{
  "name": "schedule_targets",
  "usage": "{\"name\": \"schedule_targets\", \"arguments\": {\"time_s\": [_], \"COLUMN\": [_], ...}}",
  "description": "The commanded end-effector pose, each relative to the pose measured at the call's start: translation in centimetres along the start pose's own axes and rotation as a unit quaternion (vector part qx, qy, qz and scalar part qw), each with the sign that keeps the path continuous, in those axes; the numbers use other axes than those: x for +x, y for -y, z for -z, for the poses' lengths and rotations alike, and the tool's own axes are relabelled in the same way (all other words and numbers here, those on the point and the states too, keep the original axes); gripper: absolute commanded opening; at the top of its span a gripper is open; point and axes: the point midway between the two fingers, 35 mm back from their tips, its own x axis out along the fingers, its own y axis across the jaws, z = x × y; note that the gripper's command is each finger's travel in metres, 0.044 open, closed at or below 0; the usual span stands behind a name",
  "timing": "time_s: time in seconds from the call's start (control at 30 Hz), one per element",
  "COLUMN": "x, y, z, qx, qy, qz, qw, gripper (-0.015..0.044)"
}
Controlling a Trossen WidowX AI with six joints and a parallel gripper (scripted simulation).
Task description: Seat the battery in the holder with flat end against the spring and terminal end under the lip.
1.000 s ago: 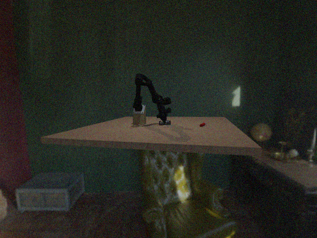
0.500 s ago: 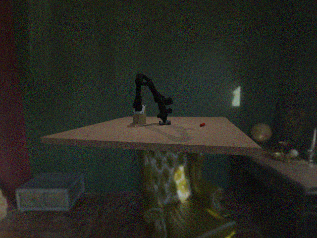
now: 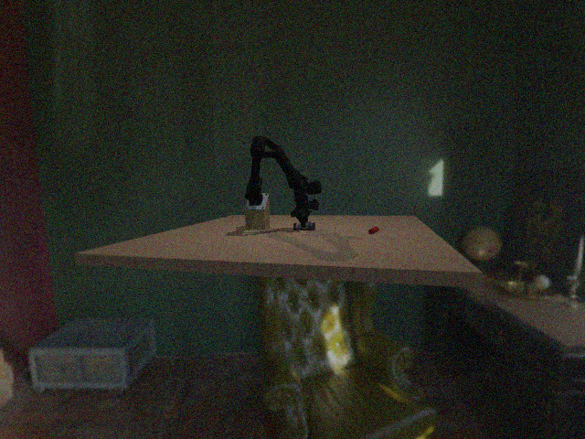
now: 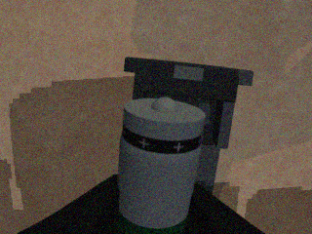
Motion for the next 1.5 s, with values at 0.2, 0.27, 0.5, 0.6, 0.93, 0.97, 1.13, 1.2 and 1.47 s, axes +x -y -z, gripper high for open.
{"name": "schedule_targets", "arguments": {"time_s": [0.2,0.27,0.5,0.6,0.93,0.97,1.13,1.2,1.47], "x": [0.4,0.5,0.5,0.5,0.5,0.5,0.5,0.5,0.6], "y": [0.3,0.4,0.5,0.6,0.8,0.8,0.8,0.8,0.8], "z": [0.7,0.7,0.6,0.6,0.2,0.2,0.1,0.0,-0.8], "qx": [-0.002,-0.001,0.0,0.0,0.002,0.002,0.002,0.002,0.003], "qy": [-0.043,-0.049,-0.068,-0.076,-0.095,-0.095,-0.095,-0.094,-0.092], "qz": [0.001,0.0,-0.001,-0.002,-0.005,-0.006,-0.007,-0.007,-0.007], "qw": [0.999,0.999,0.998,0.997,0.995,0.995,0.995,0.996,0.996], "gripper": [0.0083,0.0083,0.0083,0.0083,0.0083,0.0083,0.0083,0.0083,0.0083]}}
